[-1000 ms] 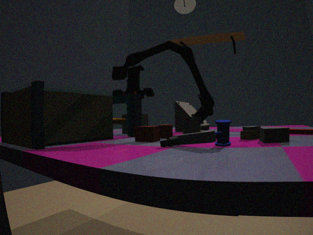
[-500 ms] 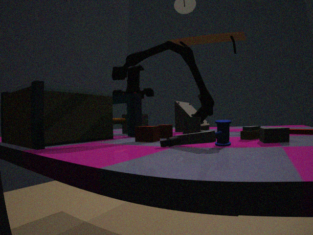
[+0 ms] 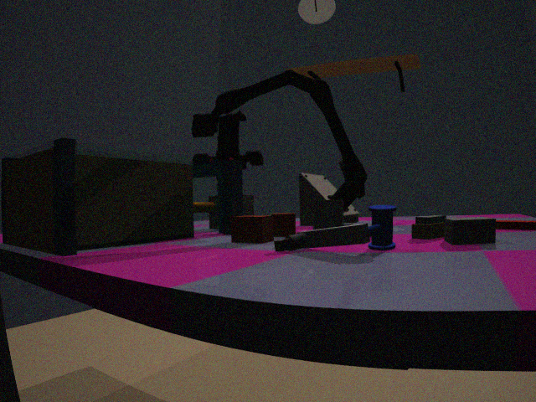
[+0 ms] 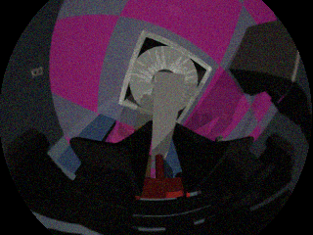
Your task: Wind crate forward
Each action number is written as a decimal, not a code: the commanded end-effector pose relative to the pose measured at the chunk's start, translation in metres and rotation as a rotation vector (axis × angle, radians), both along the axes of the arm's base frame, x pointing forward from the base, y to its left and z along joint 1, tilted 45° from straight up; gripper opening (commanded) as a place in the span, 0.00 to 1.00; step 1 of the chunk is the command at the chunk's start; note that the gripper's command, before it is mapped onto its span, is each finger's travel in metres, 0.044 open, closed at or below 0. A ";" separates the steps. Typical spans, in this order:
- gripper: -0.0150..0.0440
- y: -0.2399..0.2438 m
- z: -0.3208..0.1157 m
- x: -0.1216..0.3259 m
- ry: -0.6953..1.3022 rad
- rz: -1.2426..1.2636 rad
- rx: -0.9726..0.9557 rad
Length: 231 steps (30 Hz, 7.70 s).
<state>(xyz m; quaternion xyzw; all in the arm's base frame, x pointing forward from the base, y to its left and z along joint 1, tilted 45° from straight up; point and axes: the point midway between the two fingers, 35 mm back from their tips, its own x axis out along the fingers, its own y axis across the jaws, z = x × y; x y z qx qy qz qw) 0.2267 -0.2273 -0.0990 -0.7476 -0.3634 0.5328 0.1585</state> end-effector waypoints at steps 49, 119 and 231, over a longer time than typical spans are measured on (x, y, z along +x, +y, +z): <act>0.25 0.001 -0.020 0.003 0.204 -0.222 0.015; 0.25 0.001 -0.021 0.002 0.224 -0.243 0.016; 0.25 0.001 -0.021 0.003 0.216 -0.235 0.016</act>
